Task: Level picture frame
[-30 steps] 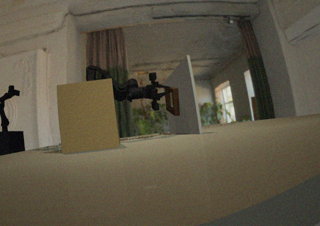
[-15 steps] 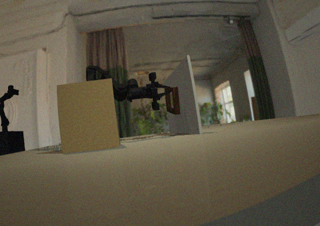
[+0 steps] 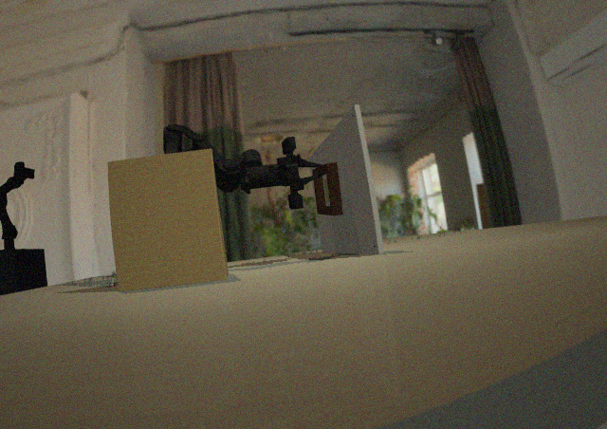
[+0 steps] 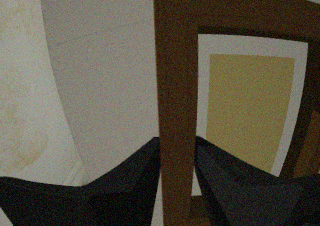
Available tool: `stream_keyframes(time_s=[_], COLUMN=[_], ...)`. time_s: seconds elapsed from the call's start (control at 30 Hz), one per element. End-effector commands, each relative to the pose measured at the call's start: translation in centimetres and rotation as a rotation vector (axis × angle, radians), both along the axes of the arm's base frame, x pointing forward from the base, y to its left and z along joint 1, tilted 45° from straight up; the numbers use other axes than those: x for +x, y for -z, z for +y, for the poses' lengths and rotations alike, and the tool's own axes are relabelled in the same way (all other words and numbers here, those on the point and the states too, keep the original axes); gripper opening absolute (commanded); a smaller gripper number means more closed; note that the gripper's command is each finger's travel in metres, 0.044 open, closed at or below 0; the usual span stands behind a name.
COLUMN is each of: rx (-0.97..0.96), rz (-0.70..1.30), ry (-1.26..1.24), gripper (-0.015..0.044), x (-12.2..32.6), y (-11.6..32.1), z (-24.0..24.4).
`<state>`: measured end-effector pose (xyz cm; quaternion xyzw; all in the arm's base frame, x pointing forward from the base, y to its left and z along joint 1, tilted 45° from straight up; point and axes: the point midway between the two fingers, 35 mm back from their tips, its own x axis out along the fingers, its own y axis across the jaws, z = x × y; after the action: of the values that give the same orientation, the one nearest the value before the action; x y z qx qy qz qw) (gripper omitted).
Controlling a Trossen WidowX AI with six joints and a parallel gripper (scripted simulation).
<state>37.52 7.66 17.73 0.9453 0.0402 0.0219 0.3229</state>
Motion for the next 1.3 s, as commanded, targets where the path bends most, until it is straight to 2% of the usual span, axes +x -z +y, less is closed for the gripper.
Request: stream_keyframes(time_s=[0.0, 0.73, 1.07, 1.27], rx=[-0.02, -0.129, -0.118, -0.065], rz=[-0.002, -0.012, -0.011, -0.005], ry=[0.001, 0.002, 0.001, 0.0], gripper=[0.0, 0.0, 0.026, 0.026], x=[0.0, 0.0, 0.0, -1.3], y=[0.0, 0.0, 0.0, -0.4], z=[0.0, 0.1, 0.0, 0.1])
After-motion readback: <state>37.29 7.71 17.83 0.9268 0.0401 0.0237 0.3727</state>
